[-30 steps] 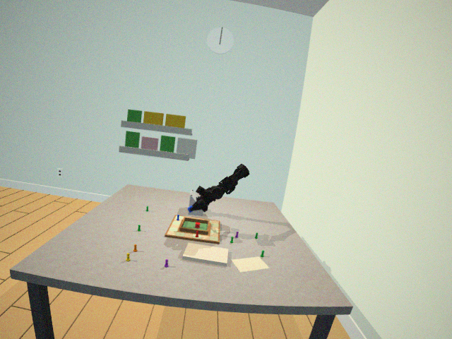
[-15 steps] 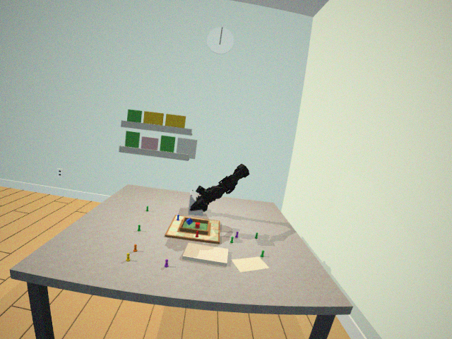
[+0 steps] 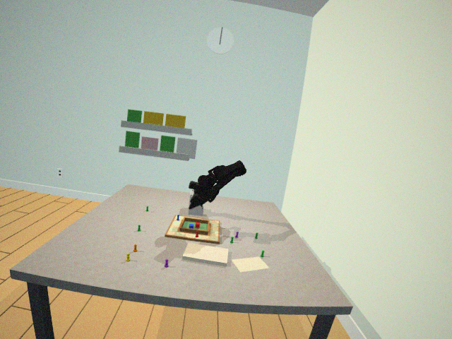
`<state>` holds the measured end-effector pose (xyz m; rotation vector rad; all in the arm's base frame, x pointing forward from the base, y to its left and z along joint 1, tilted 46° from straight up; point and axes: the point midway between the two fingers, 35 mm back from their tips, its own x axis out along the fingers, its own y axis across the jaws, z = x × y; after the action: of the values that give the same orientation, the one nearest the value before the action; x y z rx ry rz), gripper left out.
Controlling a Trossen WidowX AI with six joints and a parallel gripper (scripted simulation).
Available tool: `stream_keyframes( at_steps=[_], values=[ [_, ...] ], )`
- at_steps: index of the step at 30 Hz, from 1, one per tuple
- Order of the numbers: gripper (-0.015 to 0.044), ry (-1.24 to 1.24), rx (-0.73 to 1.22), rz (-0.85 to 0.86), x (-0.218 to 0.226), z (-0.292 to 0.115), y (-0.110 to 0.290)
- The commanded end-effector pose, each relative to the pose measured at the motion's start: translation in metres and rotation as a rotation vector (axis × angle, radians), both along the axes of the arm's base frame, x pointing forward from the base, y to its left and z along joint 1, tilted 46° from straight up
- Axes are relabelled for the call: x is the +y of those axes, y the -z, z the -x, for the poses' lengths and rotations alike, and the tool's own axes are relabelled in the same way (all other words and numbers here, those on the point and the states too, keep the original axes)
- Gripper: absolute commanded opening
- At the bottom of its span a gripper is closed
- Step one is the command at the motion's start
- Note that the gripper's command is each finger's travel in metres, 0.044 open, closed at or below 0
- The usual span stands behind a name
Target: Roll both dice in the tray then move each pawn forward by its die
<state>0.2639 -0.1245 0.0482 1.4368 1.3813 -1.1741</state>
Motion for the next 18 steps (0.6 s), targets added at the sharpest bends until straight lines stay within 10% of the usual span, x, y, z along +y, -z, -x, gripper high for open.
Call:
stream_keyframes(
  at_steps=[1, 10, 18],
  values=[
    [0.044, 0.052, -0.073, -0.466, 0.019, 0.036, 0.026],
    [0.044, 0.062, -0.066, -0.444, 0.015, 0.036, 0.026],
    [0.023, -0.593, -0.427, -0.42, 0.02, -0.017, 0.021]
  ],
)
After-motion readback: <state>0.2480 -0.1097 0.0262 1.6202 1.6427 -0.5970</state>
